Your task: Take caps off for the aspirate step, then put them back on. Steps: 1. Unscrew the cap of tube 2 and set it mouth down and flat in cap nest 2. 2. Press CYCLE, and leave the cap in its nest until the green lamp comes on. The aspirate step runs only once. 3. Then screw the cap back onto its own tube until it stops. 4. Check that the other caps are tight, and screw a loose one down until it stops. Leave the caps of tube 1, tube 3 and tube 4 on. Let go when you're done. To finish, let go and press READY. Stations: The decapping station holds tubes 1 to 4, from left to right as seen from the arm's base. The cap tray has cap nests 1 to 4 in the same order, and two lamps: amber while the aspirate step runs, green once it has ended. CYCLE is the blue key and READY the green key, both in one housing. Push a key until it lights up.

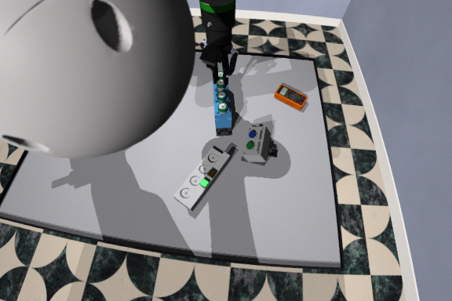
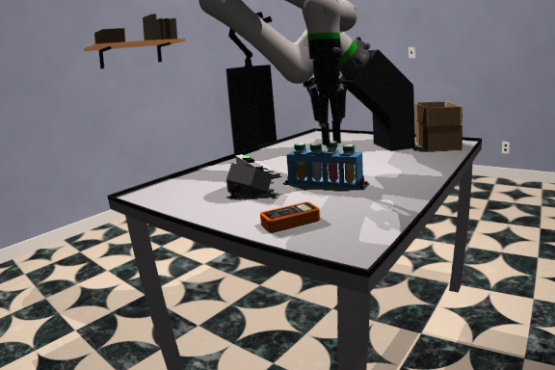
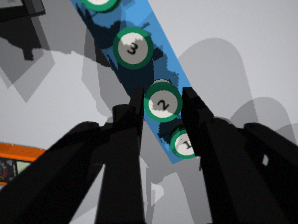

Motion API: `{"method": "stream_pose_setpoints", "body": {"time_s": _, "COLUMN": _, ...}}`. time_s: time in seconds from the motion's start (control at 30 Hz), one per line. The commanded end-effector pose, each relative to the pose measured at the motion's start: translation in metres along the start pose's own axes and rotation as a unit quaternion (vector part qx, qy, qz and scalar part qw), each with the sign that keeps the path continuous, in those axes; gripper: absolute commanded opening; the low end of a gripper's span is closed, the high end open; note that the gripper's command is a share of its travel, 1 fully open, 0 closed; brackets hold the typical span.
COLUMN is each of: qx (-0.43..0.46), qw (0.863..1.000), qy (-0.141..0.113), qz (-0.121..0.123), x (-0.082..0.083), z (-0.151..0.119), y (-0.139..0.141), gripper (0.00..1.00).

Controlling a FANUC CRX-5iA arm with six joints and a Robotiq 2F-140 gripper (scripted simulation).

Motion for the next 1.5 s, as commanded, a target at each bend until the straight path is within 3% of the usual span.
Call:
{"method": "stream_pose_setpoints", "body": {"time_s": 0.0, "qx": 0.0, "qw": 1.0, "qy": -0.001, "qz": 0.0, "x": -0.0005, "z": -0.0005, "y": -0.0003, "gripper": 0.3}}
{"method": "stream_pose_setpoints", "body": {"time_s": 0.63, "qx": 0.0, "qw": 1.0, "qy": -0.001, "qz": 0.0, "x": -0.0063, "z": -0.0005, "y": -0.0003, "gripper": 0.3}}
{"method": "stream_pose_setpoints", "body": {"time_s": 0.67, "qx": 0.0, "qw": 1.0, "qy": -0.001, "qz": 0.0, "x": -0.0063, "z": -0.0005, "y": -0.0003, "gripper": 0.41}}
{"method": "stream_pose_setpoints", "body": {"time_s": 1.33, "qx": 0.0, "qw": 1.0, "qy": -0.001, "qz": 0.0, "x": -0.0062, "z": -0.0005, "y": -0.0003, "gripper": 0.41}}
{"method": "stream_pose_setpoints", "body": {"time_s": 1.47, "qx": 0.04, "qw": 0.999, "qy": -0.001, "qz": 0.0, "x": -0.0073, "z": -0.0005, "y": -0.0003, "gripper": 0.41}}
Point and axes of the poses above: the point where the finger pads meet when closed, its own x axis back along the fingers, its own y axis across the jaws, z = x × y, the point moved 2 cm from there along x, back along the fingers, and after that the axes turned 7 degrees about x, right-handed, at the moved point
